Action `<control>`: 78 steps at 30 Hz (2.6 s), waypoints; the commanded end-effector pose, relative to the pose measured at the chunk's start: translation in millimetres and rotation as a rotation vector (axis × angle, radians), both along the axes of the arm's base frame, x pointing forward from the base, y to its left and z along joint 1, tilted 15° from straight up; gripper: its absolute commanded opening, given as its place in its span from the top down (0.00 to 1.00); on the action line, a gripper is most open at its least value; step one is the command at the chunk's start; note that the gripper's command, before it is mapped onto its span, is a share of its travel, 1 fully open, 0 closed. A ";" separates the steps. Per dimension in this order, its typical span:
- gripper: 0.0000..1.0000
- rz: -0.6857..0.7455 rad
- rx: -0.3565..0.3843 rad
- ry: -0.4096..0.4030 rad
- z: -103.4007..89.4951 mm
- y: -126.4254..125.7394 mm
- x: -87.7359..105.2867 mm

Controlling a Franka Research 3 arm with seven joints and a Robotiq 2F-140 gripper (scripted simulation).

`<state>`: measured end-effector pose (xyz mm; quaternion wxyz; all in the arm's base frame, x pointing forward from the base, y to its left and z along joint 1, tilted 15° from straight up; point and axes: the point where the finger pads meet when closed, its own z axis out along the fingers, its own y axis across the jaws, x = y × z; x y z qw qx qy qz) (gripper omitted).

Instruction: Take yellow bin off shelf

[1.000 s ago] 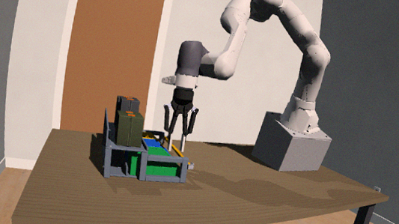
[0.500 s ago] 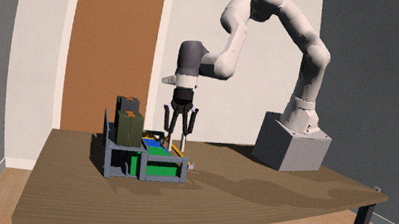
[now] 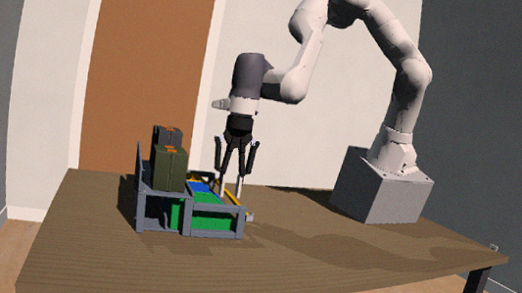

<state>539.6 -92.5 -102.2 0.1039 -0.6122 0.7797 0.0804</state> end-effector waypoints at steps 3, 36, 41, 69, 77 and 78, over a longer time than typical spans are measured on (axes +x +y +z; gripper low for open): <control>0.72 -0.005 0.001 0.001 1.3 0.1 -1.2; 1.00 0.000 0.000 0.000 0.6 0.0 -0.9; 1.00 0.000 0.000 0.000 0.6 0.0 -0.9; 1.00 0.000 0.000 0.000 0.6 0.0 -0.9; 1.00 0.000 0.000 0.000 0.6 0.0 -0.9; 1.00 0.000 0.000 0.000 0.6 0.0 -0.9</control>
